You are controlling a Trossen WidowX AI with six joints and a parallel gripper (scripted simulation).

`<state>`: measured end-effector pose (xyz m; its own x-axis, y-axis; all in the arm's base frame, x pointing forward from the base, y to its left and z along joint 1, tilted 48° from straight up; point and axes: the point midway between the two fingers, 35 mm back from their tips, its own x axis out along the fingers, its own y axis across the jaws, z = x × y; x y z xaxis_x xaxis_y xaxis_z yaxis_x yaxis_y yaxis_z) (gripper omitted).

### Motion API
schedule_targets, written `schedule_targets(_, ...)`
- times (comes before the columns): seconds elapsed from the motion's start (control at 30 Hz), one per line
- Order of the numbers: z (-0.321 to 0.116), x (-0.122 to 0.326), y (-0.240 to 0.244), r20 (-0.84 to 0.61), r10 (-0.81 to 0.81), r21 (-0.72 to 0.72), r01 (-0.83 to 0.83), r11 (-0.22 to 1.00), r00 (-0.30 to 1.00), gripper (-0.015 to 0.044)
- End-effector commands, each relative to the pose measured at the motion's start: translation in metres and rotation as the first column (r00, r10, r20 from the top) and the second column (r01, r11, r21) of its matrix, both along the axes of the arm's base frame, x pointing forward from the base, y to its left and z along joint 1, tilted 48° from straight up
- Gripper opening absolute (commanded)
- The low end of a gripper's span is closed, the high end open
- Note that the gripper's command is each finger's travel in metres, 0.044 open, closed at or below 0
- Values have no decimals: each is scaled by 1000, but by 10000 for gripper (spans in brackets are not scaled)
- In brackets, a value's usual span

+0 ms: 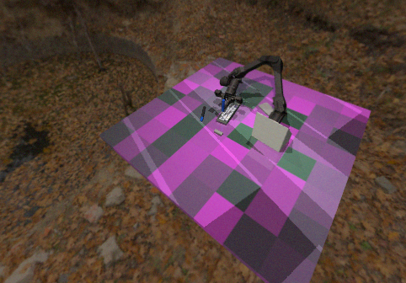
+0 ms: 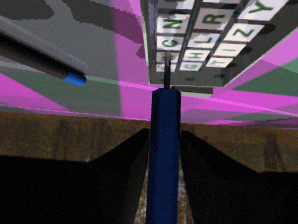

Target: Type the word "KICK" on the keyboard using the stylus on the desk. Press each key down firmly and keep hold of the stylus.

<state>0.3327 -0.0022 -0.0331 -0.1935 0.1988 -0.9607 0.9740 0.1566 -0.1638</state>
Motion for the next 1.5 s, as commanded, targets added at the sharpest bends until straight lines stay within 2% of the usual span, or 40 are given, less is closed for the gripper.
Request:
schedule_targets(0.0,-1,1,-1,3,5,-2,-5,1000,1000,81)
schedule_targets(0.93,-5,1,-6,3,5,-2,-5,1000,1000,81)
schedule_targets(1.23,20,0,22,3,5,-1,-5,1000,1000,81)
schedule_targets(1.47,20,0,22,3,5,-1,-5,1000,1000,81)
